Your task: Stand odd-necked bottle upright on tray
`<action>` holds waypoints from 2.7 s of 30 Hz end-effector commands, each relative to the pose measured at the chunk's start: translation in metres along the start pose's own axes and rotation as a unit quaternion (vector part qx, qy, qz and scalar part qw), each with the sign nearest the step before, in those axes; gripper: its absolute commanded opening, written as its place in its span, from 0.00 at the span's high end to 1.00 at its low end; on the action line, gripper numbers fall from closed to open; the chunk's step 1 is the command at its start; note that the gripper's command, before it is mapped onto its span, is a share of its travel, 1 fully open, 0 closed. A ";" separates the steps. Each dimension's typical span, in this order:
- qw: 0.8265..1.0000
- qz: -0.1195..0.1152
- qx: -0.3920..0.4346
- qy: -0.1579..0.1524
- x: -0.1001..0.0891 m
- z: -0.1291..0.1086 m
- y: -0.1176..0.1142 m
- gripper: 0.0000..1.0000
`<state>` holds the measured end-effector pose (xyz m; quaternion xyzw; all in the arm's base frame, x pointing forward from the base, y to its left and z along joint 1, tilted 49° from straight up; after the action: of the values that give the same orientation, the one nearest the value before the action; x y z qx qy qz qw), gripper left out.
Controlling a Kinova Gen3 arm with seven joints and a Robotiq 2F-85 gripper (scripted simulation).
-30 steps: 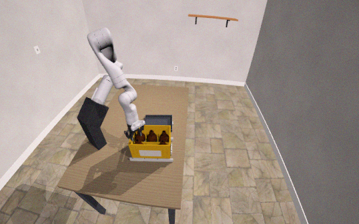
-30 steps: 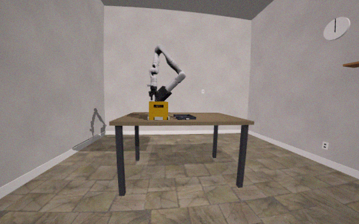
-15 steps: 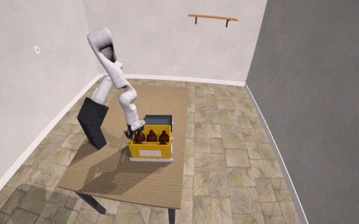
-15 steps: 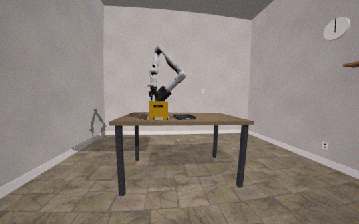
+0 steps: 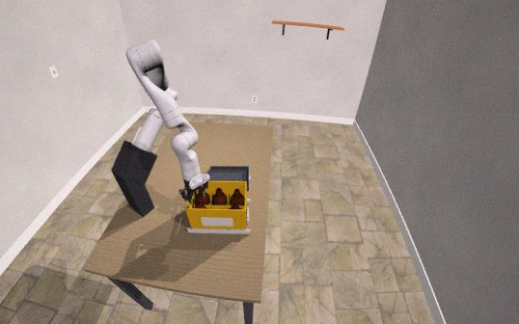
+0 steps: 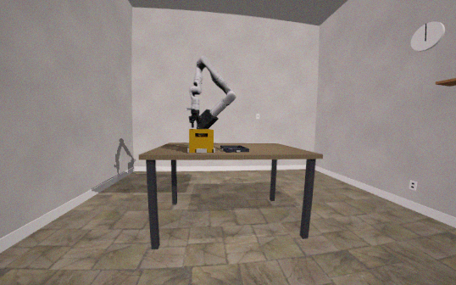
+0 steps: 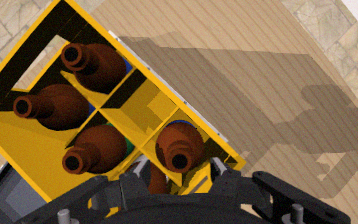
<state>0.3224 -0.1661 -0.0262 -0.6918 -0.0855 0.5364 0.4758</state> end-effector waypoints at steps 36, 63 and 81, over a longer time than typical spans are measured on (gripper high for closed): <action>1.000 0.000 0.001 0.001 0.001 -0.001 -0.001 0.36; 1.000 0.000 0.001 0.001 0.001 -0.001 -0.001 0.36; 1.000 0.000 0.001 0.002 0.012 -0.001 -0.001 0.36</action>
<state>0.3263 -0.1609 -0.0309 -0.6922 -0.0855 0.5357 0.4760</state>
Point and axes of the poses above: the point where the finger pads meet when closed, its own x axis out along the fingers, its own y axis across the jaws, z = x × y, the point moved 9 cm from there along -x, back along the fingers, and after that the axes turned 10 degrees about -x, right-handed, at the moved point
